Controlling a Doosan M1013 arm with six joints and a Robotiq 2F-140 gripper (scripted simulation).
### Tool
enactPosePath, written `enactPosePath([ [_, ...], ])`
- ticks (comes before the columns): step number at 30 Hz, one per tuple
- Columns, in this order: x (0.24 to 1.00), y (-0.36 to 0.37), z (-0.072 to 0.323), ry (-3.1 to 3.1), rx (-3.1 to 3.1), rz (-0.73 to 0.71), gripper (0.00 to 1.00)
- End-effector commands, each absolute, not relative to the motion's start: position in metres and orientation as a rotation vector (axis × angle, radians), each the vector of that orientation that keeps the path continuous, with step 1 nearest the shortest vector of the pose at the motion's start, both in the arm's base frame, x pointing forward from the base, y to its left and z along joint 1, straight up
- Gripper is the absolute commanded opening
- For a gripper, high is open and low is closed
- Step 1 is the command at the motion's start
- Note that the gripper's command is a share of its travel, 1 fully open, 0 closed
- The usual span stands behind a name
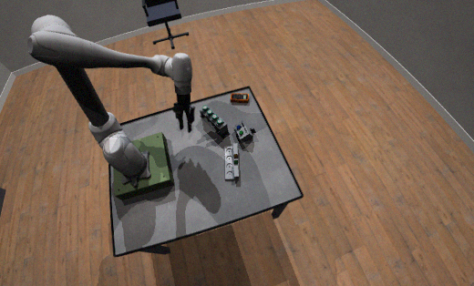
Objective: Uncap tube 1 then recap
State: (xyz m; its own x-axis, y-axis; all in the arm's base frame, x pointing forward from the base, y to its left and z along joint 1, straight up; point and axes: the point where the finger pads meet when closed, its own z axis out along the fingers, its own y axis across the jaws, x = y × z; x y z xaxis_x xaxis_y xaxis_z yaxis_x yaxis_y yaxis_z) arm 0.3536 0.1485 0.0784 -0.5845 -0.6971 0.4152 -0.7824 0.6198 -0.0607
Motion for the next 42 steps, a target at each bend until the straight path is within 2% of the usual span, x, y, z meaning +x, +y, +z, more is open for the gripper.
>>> enactPosePath([
  [1, 0.362, 0.146, 0.079, -2.507, 1.166, 0.336, 0.41],
  [15, 0.372, 0.147, 0.078, -2.178, 1.710, 0.168, 0.41],
  [42, 0.404, 0.141, 0.077, -1.424, 2.450, -0.067, 0.41],
])
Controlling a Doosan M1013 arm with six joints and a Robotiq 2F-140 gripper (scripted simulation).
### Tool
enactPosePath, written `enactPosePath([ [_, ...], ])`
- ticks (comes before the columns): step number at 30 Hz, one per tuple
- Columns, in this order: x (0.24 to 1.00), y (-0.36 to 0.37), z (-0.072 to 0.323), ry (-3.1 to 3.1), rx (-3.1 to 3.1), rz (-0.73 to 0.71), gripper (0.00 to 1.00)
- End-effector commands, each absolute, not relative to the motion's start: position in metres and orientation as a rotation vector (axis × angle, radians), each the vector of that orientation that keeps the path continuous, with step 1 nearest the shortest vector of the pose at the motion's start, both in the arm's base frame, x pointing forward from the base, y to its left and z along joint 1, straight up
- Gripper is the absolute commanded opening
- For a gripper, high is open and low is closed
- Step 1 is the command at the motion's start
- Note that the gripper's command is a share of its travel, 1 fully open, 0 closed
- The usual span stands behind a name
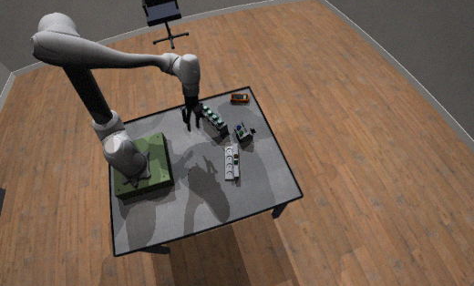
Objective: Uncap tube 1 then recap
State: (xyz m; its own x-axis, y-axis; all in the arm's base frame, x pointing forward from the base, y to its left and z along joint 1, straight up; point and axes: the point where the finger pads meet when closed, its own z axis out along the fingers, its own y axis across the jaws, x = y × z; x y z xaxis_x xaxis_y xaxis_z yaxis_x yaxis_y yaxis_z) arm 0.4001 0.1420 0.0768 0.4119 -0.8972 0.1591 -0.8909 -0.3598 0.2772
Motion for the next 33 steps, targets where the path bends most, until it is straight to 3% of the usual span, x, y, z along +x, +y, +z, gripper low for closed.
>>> enactPosePath([
  [1, 0.407, 0.141, 0.077, -1.386, 2.476, -0.075, 0.41],
  [33, 0.447, 0.127, 0.080, -0.142, 2.972, -0.216, 0.41],
])
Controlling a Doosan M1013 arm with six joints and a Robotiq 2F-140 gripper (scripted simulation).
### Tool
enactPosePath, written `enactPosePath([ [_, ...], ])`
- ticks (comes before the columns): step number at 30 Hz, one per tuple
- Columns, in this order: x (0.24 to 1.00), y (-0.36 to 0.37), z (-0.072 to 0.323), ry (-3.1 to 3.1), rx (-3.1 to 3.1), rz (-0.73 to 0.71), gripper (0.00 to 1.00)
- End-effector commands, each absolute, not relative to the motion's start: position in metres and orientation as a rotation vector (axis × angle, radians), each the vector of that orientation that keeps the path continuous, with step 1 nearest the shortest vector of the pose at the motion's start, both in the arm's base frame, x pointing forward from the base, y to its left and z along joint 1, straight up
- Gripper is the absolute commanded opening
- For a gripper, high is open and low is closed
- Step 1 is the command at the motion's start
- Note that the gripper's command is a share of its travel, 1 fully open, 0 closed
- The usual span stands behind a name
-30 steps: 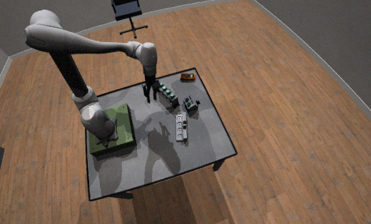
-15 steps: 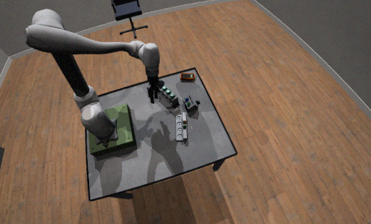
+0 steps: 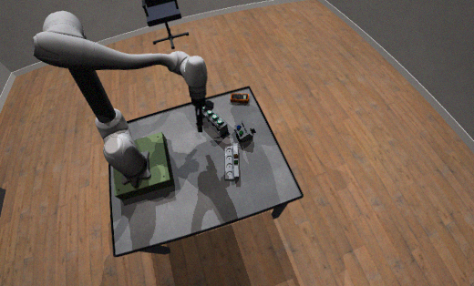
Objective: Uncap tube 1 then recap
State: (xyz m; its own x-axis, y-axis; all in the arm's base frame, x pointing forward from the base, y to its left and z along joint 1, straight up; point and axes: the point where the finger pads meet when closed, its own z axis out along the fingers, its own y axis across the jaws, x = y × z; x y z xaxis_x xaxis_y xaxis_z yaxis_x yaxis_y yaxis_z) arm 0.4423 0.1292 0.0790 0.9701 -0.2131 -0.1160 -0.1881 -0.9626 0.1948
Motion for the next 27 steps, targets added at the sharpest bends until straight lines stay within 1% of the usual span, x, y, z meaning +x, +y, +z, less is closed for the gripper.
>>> enactPosePath([
  [1, 0.447, 0.127, 0.080, -0.093, 2.979, -0.218, 0.41],
  [8, 0.458, 0.123, 0.081, 0.255, 3.006, -0.223, 0.41],
  [10, 0.458, 0.123, 0.081, 0.255, 3.006, -0.223, 0.41],
  [25, 0.483, 0.111, 0.084, 1.008, 2.916, -0.199, 0.41],
  [27, 0.483, 0.111, 0.084, 1.008, 2.916, -0.199, 0.41],
])
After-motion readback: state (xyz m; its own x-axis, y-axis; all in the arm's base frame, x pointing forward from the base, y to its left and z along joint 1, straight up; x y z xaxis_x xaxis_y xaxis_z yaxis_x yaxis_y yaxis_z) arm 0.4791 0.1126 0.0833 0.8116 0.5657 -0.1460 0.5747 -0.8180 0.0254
